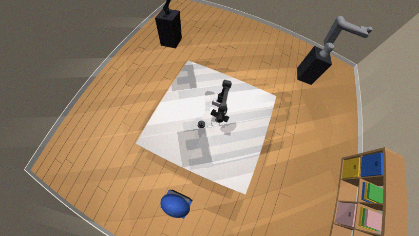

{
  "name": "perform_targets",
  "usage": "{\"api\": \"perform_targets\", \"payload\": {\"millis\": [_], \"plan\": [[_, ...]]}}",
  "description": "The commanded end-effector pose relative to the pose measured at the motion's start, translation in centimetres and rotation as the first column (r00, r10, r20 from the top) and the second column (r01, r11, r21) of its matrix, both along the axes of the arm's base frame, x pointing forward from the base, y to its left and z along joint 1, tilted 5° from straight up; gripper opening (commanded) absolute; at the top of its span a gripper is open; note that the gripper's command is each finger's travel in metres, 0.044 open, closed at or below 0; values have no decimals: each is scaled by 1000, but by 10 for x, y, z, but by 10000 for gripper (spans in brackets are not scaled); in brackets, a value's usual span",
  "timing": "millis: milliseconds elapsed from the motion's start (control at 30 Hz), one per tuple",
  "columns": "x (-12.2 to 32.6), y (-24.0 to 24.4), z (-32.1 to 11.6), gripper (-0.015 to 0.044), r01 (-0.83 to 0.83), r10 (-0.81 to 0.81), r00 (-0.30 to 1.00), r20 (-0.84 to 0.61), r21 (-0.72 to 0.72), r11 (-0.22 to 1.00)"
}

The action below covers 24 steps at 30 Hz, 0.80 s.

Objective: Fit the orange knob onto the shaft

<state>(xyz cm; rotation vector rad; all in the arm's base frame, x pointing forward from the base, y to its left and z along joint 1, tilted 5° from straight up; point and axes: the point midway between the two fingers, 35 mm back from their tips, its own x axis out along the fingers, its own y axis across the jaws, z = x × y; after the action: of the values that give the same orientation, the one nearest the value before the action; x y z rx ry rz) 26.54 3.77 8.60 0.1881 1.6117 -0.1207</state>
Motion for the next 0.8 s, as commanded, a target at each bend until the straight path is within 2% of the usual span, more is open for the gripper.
{"api": "perform_targets", "payload": {"millis": [0, 767], "plan": [[-2, -1, 4, 0, 6, -6, 1000, -9, -2, 1000], [26, -45, -13, 0, 28, -28, 1000, -14, -1, 1000]]}}
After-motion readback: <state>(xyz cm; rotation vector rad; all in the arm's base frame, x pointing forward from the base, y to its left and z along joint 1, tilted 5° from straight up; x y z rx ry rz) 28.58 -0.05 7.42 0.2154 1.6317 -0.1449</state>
